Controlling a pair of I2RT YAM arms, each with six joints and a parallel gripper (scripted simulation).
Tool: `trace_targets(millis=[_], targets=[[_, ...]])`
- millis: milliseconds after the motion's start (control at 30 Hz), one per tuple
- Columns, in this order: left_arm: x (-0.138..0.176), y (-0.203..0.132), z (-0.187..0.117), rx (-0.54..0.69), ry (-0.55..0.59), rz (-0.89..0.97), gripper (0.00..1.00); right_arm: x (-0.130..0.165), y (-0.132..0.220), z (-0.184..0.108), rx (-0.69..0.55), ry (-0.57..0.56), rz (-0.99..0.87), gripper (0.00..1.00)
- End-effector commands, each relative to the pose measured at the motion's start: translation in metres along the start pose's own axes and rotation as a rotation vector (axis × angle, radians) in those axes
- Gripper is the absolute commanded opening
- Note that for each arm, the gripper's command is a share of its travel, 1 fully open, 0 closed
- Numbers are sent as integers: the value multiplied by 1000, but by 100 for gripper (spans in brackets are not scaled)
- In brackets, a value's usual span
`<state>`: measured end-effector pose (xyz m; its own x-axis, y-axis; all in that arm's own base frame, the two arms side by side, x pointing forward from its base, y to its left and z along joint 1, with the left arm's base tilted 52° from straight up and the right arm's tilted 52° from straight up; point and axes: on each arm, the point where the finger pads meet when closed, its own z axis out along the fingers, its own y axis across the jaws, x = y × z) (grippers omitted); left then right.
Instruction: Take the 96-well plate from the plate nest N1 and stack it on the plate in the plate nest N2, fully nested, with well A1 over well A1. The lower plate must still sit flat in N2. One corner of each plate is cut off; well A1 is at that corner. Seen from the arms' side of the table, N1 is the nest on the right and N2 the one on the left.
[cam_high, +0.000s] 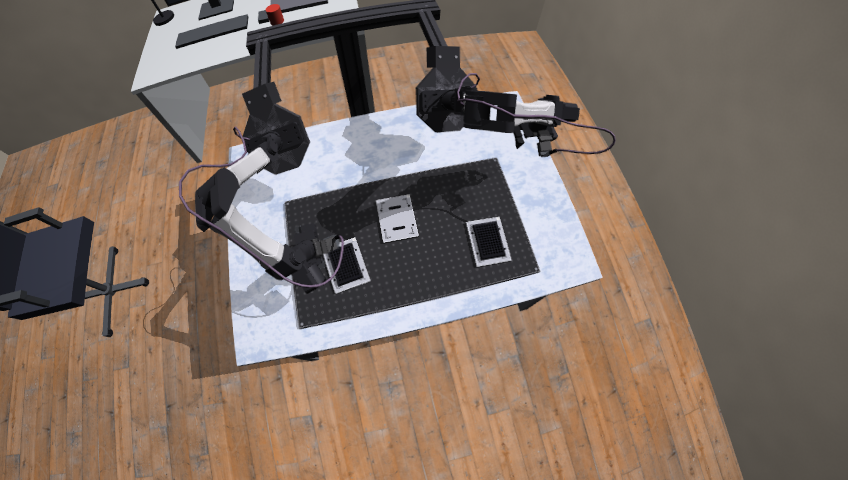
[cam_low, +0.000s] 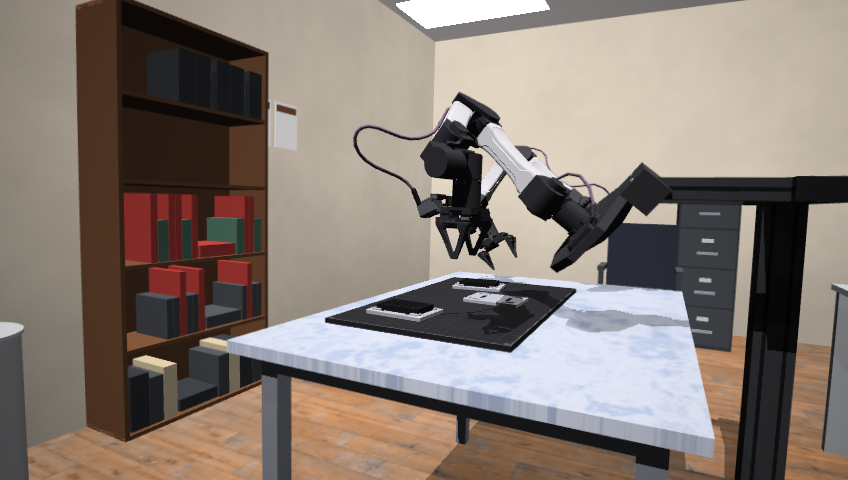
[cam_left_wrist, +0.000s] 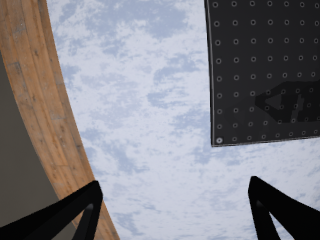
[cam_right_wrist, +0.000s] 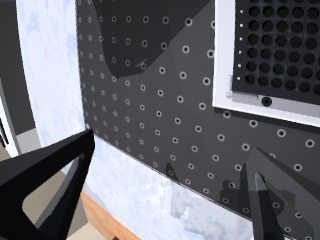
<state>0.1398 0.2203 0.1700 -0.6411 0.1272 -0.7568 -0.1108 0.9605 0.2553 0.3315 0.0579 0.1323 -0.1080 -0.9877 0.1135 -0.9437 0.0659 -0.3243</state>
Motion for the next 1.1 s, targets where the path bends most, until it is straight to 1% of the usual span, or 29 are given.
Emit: trace_targets(millis=[0,67,100,133,167,200,333,367,400,467,500,567,633,667,700,733,867,900,933,1000,1033,1067], targets=[[-2,-23,-3,23,21,-37,100,-4,-12,-10,107,21,160,100],[-2,-23,-3,23,21,-37,100,-4,-12,-10,107,21,160,100],[-4,-27,-4,23,21,-37,100,-11,-15,1,90,37,180,100],[-6,-31,-6,23,21,-37,100,-8,-15,-11,134,22,221,100],[-8,-35,-7,22,21,-38,100,-16,-14,2,110,43,238,100],[-10,-40,-8,22,21,-38,100,-13,-17,-12,161,20,282,100],[-18,-56,-13,22,22,-39,100,-18,-20,-14,205,13,383,100],[-20,-61,-15,22,22,-39,100,-24,-20,-7,196,26,404,100],[-22,-65,-16,21,22,-39,100,-23,-22,-16,232,5,444,100],[-26,-73,-18,21,23,-40,100,-28,-23,-11,234,12,479,100],[-28,-77,-20,21,23,-40,100,-28,-25,-18,262,-7,516,100],[-32,-86,-22,20,24,-40,100,-33,-25,-14,267,-2,552,100],[-32,-86,-22,20,24,-40,100,-33,-25,-14,267,-2,552,100],[-34,-90,-23,20,24,-39,100,-33,-27,-21,293,-21,589,100],[-36,-94,-25,20,24,-39,100,-39,-28,-14,289,-12,611,100],[-39,-98,-26,20,24,-38,100,-38,-29,-23,317,-36,649,100],[-53,-112,-35,6,12,-25,100,-43,-31,-26,357,-65,750,100],[-60,-113,-38,-8,-2,-14,100,-49,-30,-18,350,-51,768,100],[-65,-116,-41,-17,-14,-7,100,-48,-32,-29,379,-84,809,100],[-70,-124,-44,-16,-19,-11,100,-54,-32,-25,385,-85,846,100],[-72,-129,-45,-16,-22,-13,100,-53,-34,-32,406,-112,884,100],[-75,-133,-47,-15,-26,-16,100,-53,-34,-32,412,-117,899,100]])
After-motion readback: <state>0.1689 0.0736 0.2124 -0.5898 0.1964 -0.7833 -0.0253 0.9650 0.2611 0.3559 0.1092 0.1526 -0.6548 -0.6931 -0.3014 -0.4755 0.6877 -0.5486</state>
